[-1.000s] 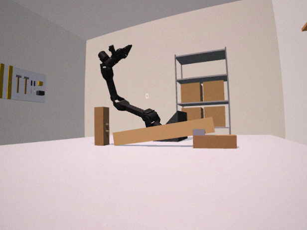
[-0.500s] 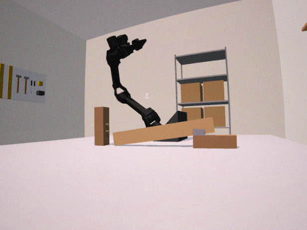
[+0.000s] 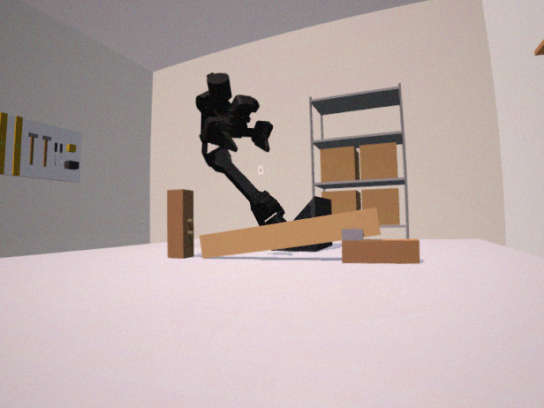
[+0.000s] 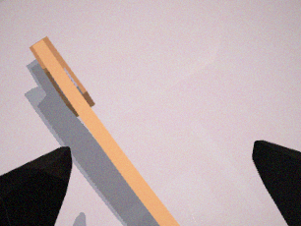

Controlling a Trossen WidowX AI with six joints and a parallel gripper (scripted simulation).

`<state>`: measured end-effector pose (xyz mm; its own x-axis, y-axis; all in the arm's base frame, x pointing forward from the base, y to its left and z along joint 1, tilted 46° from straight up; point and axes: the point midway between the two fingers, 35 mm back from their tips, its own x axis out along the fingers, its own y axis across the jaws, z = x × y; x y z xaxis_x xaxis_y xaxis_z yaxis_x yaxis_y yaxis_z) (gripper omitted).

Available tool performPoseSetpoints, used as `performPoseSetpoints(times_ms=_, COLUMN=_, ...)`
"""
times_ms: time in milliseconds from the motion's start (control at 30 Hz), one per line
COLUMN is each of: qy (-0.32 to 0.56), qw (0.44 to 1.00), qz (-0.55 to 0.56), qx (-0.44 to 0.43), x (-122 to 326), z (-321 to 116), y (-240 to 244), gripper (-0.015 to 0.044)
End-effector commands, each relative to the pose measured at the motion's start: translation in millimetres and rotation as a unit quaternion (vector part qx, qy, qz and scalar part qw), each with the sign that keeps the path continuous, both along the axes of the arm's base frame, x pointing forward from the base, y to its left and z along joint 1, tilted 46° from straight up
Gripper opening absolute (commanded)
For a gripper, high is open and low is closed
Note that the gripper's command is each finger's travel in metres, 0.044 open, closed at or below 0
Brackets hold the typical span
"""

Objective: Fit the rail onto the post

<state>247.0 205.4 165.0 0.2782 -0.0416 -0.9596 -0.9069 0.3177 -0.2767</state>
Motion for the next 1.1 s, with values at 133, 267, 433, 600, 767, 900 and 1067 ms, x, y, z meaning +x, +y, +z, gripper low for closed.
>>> performPoseSetpoints(times_ms=133, qy=0.123, qw=0.931, qz=0.137, qx=-0.317, x=8, z=-71, y=-113, gripper=0.0440)
performPoseSetpoints(times_ms=267, qy=0.184, qw=0.881, qz=0.190, qx=-0.392, x=4, z=-83, y=-145, gripper=0.0440)
performPoseSetpoints(times_ms=433, qy=0.184, qw=0.881, qz=0.190, qx=-0.393, x=11, z=-80, y=-147, gripper=0.0440)
performPoseSetpoints(times_ms=600, qy=0.184, qw=0.881, qz=0.190, qx=-0.393, x=11, z=-80, y=-147, gripper=0.0440)
performPoseSetpoints(times_ms=767, qy=0.184, qw=0.881, qz=0.190, qx=-0.392, x=12, z=-83, y=-150, gripper=0.0440)
performPoseSetpoints(times_ms=900, qy=0.184, qw=0.881, qz=0.190, qx=-0.392, x=13, z=-88, y=-154, gripper=0.0440)
performPoseSetpoints(times_ms=1067, qy=0.184, qw=0.881, qz=0.191, qx=-0.392, x=15, z=-93, y=-160, gripper=0.0440)
